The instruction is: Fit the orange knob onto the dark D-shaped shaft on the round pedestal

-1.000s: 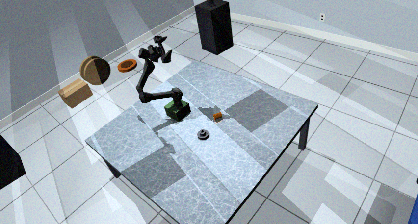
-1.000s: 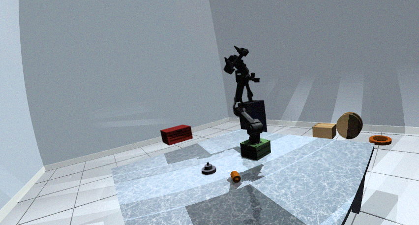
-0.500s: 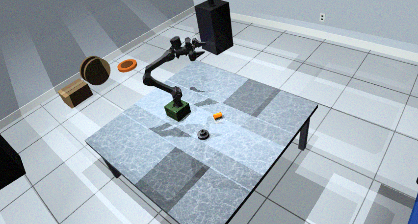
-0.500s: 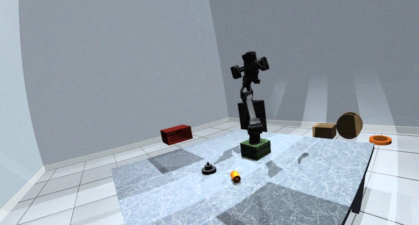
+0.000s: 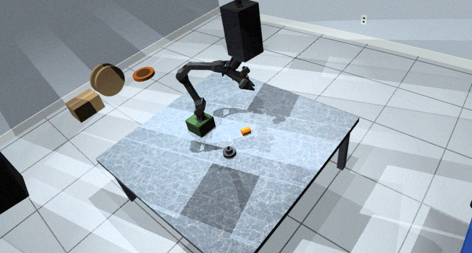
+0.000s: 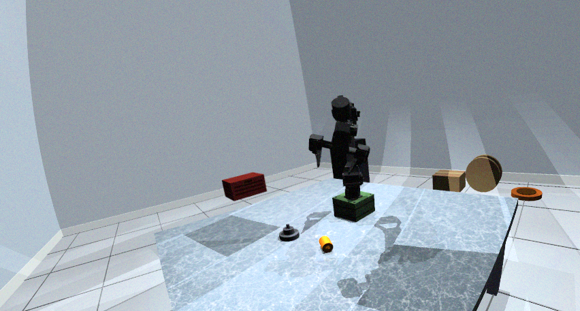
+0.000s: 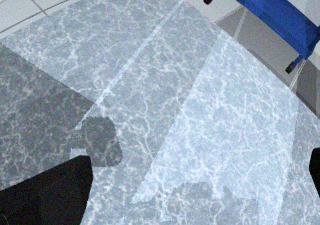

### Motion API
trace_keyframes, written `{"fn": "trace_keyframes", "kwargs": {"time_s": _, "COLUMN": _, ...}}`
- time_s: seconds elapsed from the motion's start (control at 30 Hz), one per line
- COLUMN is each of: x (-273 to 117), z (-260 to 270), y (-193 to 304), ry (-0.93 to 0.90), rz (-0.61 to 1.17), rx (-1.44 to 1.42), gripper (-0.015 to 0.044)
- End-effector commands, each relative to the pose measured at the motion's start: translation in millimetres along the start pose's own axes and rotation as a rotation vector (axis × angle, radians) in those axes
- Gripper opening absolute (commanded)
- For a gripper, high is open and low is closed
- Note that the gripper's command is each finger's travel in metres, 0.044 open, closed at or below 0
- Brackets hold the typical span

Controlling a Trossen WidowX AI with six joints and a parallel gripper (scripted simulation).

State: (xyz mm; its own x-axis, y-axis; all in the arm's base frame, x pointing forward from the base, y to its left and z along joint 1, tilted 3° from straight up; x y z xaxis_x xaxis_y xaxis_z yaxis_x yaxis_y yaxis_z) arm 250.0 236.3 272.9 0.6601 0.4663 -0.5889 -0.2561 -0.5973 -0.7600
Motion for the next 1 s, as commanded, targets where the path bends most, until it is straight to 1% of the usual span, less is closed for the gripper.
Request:
{"fn": "trace_keyframes", "kwargs": {"time_s": 0.0, "x": 50.6, "z": -3.6, "y": 51.2, "ry": -0.084, "rz": 0.244, "rx": -0.096, "gripper": 0.0440}}
{"fn": "trace_keyframes", "kwargs": {"time_s": 0.17, "x": 93.0, "z": -4.7, "y": 116.4, "ry": -0.225, "rz": 0.513, "rx": -0.168, "gripper": 0.0440}}
{"fn": "trace_keyframes", "kwargs": {"time_s": 0.33, "x": 117.2, "z": -2.7, "y": 186.1, "ry": -0.421, "rz": 0.755, "rx": -0.190, "gripper": 0.0440}}
{"fn": "trace_keyframes", "kwargs": {"time_s": 0.4, "x": 118.9, "z": -2.2, "y": 194.4, "ry": -0.447, "rz": 0.781, "rx": -0.189, "gripper": 0.0440}}
{"fn": "trace_keyframes", "kwargs": {"time_s": 0.63, "x": 118.9, "z": -2.2, "y": 194.4, "ry": -0.447, "rz": 0.781, "rx": -0.189, "gripper": 0.0440}}
{"fn": "trace_keyframes", "kwargs": {"time_s": 0.77, "x": 133.1, "z": 5.0, "y": 210.7, "ry": -0.447, "rz": 0.781, "rx": -0.189, "gripper": 0.0440}}
{"fn": "trace_keyframes", "kwargs": {"time_s": 0.97, "x": 134.4, "z": 5.8, "y": 212.3, "ry": -0.447, "rz": 0.781, "rx": -0.189, "gripper": 0.0440}}
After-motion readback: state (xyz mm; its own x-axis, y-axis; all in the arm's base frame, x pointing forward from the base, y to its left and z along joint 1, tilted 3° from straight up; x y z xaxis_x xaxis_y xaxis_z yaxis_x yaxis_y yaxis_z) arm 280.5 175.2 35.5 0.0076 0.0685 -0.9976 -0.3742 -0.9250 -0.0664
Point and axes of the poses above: the point midway between the two fingers, 35 mm back from their tips, its own x axis out along the fingers, its own z axis across the jaws, y = z × x, the point moved 2 cm from there along -x, back along the fingers, and after that the axes turned 1 degree about x, right-handed, at the moved point
